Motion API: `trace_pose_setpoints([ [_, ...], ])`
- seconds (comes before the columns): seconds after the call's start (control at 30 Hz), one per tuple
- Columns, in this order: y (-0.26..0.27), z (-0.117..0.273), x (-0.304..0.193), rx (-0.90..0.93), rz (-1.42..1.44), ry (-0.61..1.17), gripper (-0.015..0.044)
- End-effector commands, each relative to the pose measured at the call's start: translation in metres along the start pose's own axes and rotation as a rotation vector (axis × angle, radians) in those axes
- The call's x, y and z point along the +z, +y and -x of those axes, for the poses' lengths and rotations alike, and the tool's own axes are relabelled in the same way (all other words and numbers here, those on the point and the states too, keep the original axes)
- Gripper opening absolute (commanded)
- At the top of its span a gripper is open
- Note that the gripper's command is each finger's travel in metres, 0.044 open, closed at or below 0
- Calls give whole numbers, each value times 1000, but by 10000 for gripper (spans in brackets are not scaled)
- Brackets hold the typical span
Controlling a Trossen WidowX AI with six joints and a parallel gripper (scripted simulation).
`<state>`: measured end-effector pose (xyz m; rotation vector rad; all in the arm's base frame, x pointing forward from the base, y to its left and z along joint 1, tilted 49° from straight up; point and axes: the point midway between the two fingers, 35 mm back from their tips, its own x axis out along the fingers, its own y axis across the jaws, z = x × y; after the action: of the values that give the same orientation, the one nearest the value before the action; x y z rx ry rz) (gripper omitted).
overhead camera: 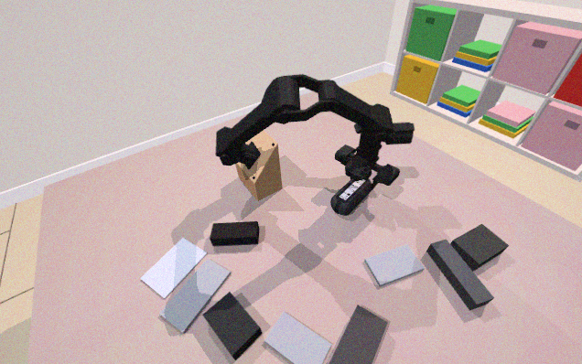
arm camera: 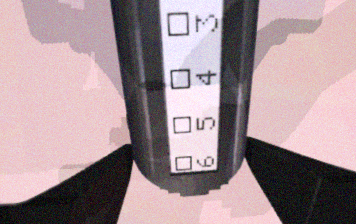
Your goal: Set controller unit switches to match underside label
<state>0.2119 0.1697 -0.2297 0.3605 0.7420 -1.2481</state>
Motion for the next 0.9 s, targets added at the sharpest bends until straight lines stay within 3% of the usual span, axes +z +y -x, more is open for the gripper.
trace_pose_setpoints([
  [0.0,0,3,2,2,5,-6,336],
  [0.87,0,17,6,2,5,-6,336],
])
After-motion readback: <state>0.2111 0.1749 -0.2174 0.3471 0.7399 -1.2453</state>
